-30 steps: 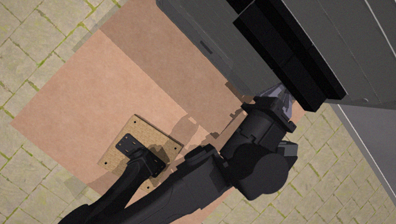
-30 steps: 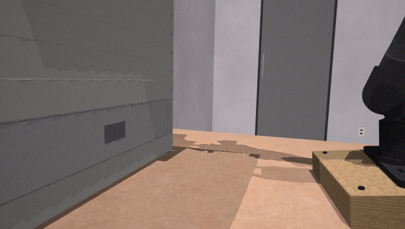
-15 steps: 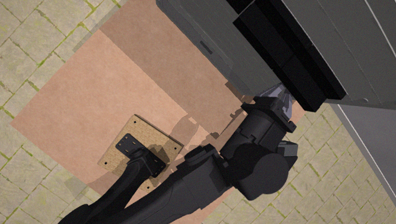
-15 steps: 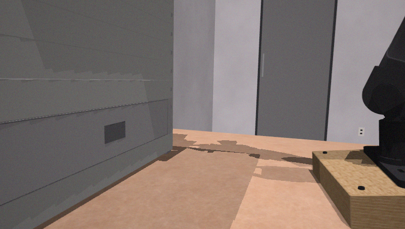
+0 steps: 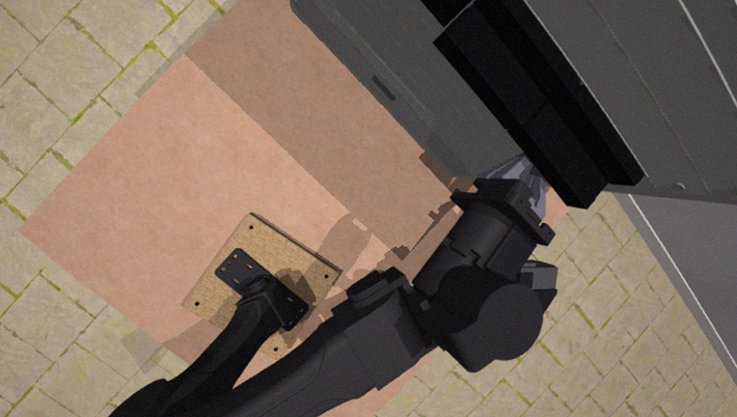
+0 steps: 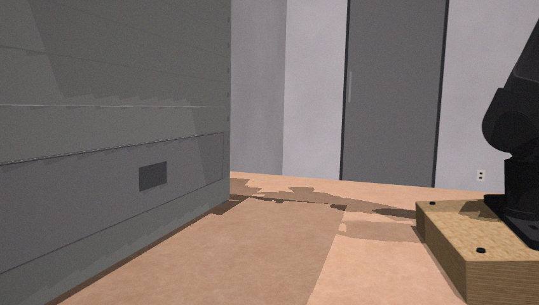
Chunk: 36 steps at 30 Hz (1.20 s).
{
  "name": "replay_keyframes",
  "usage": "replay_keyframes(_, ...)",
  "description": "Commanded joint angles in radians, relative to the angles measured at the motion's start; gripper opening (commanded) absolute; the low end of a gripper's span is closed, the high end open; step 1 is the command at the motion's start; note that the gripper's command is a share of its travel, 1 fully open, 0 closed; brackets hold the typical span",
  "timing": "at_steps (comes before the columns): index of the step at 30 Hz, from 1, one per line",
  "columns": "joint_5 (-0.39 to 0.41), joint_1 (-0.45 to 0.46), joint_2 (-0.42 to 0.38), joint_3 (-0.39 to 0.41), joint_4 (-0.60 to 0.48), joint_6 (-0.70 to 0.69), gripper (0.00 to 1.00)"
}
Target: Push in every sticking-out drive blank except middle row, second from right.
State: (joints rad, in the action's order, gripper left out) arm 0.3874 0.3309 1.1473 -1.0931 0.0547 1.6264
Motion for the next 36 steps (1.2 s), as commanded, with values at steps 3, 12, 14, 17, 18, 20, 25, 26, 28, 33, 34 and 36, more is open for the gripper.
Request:
replay_keyframes(3,-0.062,0.019,0.017,-0.055,0.084,-0.011,0.0)
replay_keyframes(12,-0.062,0.019,0.018,-0.056,0.084,-0.011,0.0)
replay_keyframes(14,-0.061,0.019,0.021,-0.06,0.083,-0.011,0.0)
replay_keyframes(17,-0.061,0.02,0.028,-0.068,0.083,-0.011,0.0)
replay_keyframes(18,-0.061,0.02,0.028,-0.068,0.083,-0.011,0.0)
replay_keyframes(20,-0.061,0.02,0.035,-0.077,0.08,-0.011,0.0)
replay_keyframes(25,-0.06,0.02,0.036,-0.079,0.078,-0.011,0.0)
replay_keyframes(26,-0.06,0.02,0.036,-0.079,0.078,-0.011,0.0)
replay_keyframes(28,-0.06,0.02,0.036,-0.079,0.078,-0.011,0.0)
replay_keyframes(33,-0.06,0.021,0.036,-0.079,0.077,-0.011,0.0)
replay_keyframes(34,-0.06,0.021,0.036,-0.079,0.077,-0.011,0.0)
replay_keyframes(36,-0.06,0.021,0.036,-0.079,0.077,-0.011,0.0)
